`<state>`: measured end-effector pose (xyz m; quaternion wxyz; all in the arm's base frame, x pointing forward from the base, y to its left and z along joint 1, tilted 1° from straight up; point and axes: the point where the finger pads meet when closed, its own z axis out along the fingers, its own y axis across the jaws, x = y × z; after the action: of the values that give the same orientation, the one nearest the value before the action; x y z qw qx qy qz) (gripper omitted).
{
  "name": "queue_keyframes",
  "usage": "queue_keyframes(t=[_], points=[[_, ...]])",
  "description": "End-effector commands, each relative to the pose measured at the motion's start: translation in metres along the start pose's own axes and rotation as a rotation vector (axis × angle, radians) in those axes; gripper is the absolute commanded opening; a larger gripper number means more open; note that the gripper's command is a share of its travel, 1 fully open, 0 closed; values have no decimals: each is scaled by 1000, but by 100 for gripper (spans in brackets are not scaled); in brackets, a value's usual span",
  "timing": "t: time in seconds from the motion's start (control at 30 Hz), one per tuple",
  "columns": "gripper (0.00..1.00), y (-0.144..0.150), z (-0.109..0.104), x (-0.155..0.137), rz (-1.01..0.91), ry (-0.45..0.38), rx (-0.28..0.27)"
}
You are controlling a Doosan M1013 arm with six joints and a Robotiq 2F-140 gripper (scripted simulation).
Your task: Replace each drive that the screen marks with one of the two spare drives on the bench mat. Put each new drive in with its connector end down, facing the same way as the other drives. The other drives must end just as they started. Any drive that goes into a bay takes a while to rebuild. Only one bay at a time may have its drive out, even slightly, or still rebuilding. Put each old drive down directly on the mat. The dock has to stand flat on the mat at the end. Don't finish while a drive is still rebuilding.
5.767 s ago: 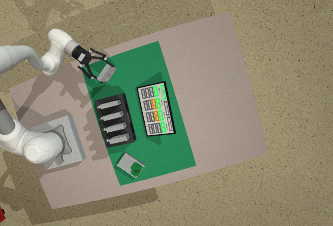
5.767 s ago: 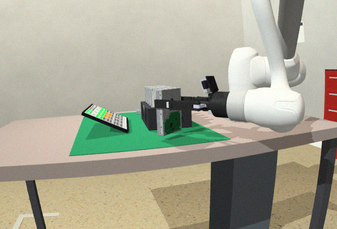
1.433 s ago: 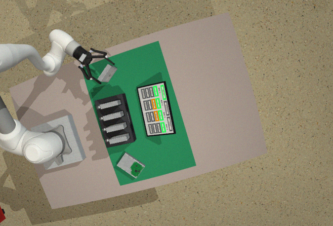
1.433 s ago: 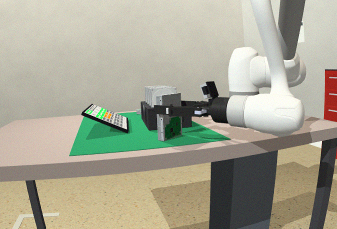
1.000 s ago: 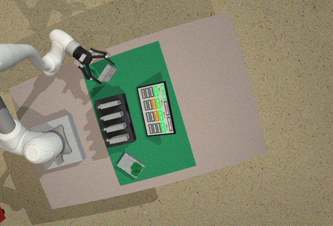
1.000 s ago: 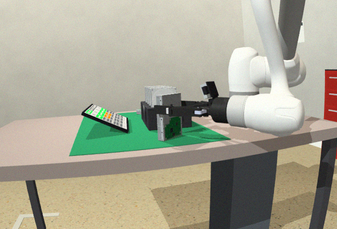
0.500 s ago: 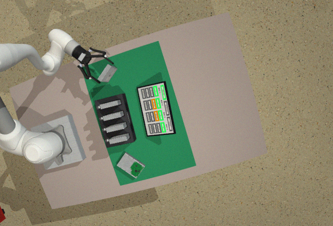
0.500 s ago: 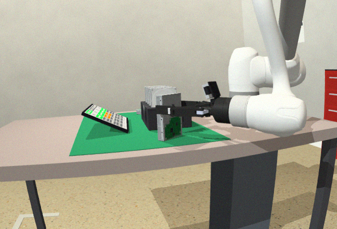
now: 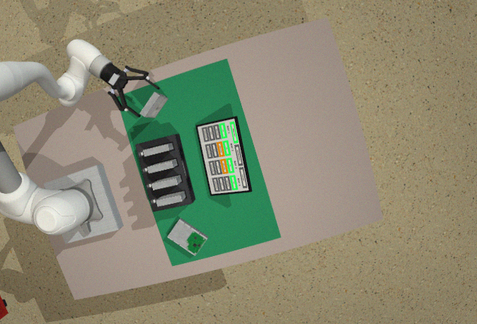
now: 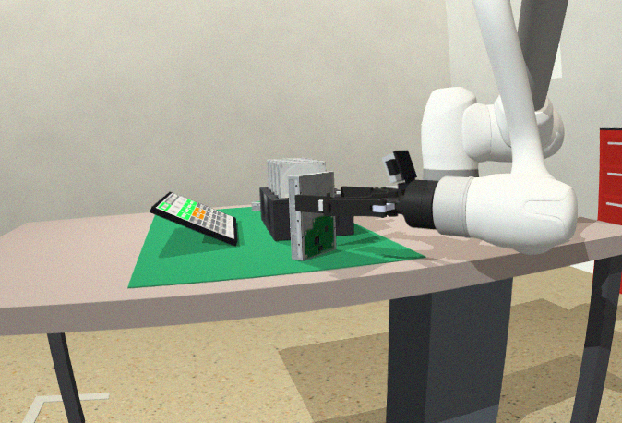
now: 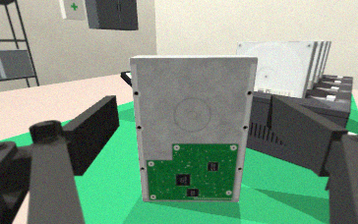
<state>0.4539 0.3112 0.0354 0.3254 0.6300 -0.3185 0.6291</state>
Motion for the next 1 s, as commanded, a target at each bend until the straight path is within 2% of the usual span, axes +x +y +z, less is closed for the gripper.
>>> queue_keyframes(t=[0.0, 0.4, 0.97], points=[[89, 0, -4, 0, 1, 0, 0], [89, 0, -19, 0, 1, 0, 0], [89, 0, -24, 0, 1, 0, 0]])
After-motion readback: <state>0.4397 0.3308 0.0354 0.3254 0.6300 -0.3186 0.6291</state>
